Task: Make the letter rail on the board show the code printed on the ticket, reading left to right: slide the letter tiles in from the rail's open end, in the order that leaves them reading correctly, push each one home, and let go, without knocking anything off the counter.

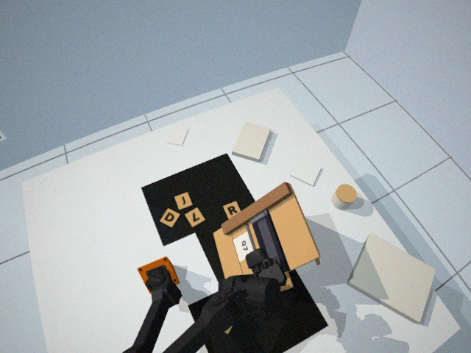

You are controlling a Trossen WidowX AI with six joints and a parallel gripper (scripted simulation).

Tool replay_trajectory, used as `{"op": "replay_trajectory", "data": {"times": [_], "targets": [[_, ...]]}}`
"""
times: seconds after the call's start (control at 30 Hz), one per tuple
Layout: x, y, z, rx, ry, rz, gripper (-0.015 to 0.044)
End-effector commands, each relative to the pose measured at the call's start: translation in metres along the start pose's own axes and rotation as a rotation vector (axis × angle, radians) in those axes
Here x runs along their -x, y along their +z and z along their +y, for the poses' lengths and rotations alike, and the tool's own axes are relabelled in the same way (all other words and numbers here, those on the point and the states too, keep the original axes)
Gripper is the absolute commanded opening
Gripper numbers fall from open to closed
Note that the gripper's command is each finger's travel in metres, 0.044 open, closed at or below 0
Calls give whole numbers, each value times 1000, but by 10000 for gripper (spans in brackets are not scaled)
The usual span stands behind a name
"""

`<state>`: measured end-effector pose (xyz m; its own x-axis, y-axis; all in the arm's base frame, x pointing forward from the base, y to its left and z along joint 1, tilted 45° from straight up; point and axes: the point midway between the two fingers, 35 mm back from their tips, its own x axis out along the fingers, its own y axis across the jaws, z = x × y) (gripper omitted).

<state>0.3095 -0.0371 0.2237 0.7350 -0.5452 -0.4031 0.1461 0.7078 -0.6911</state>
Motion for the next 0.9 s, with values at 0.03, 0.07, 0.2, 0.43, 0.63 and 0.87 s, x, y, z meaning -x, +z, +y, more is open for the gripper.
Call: {"op": "replay_trajectory", "data": {"times": [0.03,0.07,0.2,0.43,0.63,0.87], "targets": [[0,-1,2,-2,-6,3,0],[0,-1,2,-2,-6,3,0],[0,-1,4,-2,-6,3,0],[-1,-1,8,-2,-5,3,0],[-1,-1,11,-2,-5,3,0],[-1,-1,14,-3,-5,3,0]]}}
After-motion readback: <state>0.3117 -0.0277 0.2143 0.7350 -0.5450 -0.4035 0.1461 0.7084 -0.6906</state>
